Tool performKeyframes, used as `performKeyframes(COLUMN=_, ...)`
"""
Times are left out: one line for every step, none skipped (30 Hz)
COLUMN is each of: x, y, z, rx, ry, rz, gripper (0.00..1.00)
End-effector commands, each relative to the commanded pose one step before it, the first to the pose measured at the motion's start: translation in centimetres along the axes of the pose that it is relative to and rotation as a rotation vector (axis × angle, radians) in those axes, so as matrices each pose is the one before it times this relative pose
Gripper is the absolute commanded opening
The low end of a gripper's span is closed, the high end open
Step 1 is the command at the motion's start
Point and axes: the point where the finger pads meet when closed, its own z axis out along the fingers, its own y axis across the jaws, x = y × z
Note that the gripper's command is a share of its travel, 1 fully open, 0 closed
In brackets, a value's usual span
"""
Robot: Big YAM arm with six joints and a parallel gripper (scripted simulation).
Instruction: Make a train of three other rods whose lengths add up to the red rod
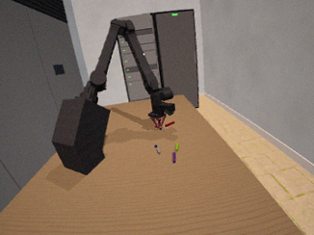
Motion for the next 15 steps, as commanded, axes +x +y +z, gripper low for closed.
performKeyframes(x=0.089, y=1.627, z=-0.574, rx=-0.02199, ry=-0.01072, rz=-0.00957, gripper=0.24)
performKeyframes(x=0.000, y=0.000, z=0.000, rx=0.00000, ry=0.00000, rz=0.00000, gripper=0.24)
performKeyframes(x=0.000, y=0.000, z=0.000, rx=0.00000, ry=0.00000, rz=0.00000, gripper=0.24)
performKeyframes(x=0.000, y=0.000, z=0.000, rx=0.00000, ry=0.00000, rz=0.00000, gripper=0.24)
performKeyframes(x=0.000, y=0.000, z=0.000, rx=0.00000, ry=0.00000, rz=0.00000, gripper=0.24)
performKeyframes(x=0.000, y=0.000, z=0.000, rx=0.00000, ry=0.00000, rz=0.00000, gripper=0.24)
performKeyframes(x=0.000, y=0.000, z=0.000, rx=0.00000, ry=0.00000, rz=0.00000, gripper=0.24)
performKeyframes(x=0.000, y=0.000, z=0.000, rx=0.00000, ry=0.00000, rz=0.00000, gripper=0.24)
performKeyframes(x=0.000, y=0.000, z=0.000, rx=0.00000, ry=0.00000, rz=0.00000, gripper=0.24)
performKeyframes(x=0.000, y=0.000, z=0.000, rx=0.00000, ry=0.00000, rz=0.00000, gripper=0.24)
performKeyframes(x=0.001, y=0.003, z=0.001, rx=-0.00007, ry=-0.00001, rz=-0.00007, gripper=0.24)
performKeyframes(x=0.004, y=0.017, z=0.008, rx=-0.00043, ry=-0.00007, rz=-0.00047, gripper=0.24)
performKeyframes(x=-0.008, y=0.029, z=0.012, rx=-0.00106, ry=-0.00045, rz=-0.00070, gripper=0.24)
performKeyframes(x=-0.022, y=0.049, z=0.018, rx=-0.00195, ry=-0.00089, rz=-0.00109, gripper=0.24)
performKeyframes(x=-0.030, y=-0.026, z=0.100, rx=-0.00054, ry=-0.00030, rz=-0.00031, gripper=0.24)
